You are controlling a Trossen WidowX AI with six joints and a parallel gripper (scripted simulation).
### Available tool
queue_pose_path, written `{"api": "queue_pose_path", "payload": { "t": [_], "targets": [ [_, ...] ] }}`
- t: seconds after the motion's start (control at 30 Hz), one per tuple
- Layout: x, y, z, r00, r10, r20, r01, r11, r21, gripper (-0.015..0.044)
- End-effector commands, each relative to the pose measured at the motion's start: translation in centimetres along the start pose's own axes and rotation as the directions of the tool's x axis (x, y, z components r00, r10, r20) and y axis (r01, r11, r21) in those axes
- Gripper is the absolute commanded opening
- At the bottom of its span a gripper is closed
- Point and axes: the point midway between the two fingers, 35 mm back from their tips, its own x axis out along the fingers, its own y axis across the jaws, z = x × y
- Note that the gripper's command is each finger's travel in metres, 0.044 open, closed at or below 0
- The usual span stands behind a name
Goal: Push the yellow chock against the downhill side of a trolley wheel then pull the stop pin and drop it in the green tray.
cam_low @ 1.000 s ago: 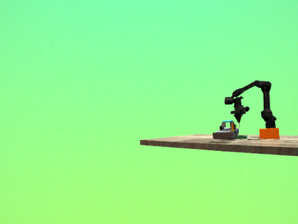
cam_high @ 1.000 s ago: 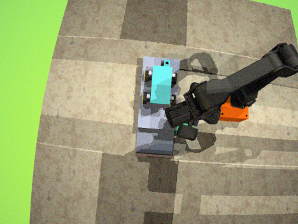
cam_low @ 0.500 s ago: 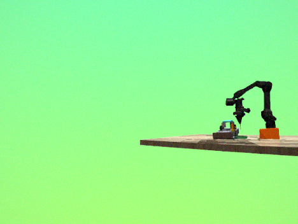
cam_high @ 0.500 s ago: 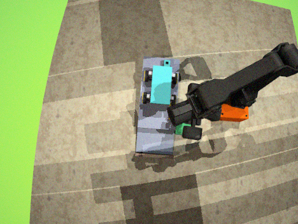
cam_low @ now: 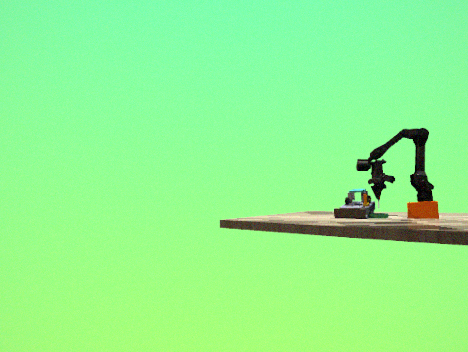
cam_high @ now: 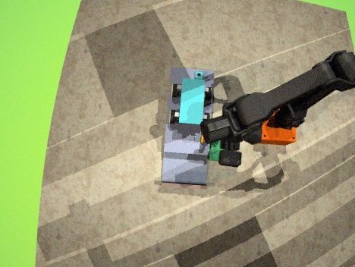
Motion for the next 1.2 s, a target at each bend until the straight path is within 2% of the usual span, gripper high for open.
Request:
{"api": "queue_pose_path", "payload": {
  "t": [0.0, 0.33, 0.47, 0.7, 1.17],
  "targets": [
    [1.0, -0.4, 0.0, 0.999, -0.045, -0.009, 0.045, 0.999, -0.007, 0.0000],
    [4.3, -1.8, -0.1, 0.998, -0.058, -0.009, 0.058, 0.998, -0.007, 0.0000],
    [4.5, -1.9, -0.1, 0.998, -0.059, -0.009, 0.059, 0.998, -0.007, 0.0000],
    [4.4, -1.6, -0.2, 0.998, -0.058, -0.009, 0.058, 0.998, -0.007, 0.0184],
    [4.7, -0.5, -0.2, 0.998, -0.057, -0.009, 0.057, 0.998, -0.007, 0.0190]
  ]
}}
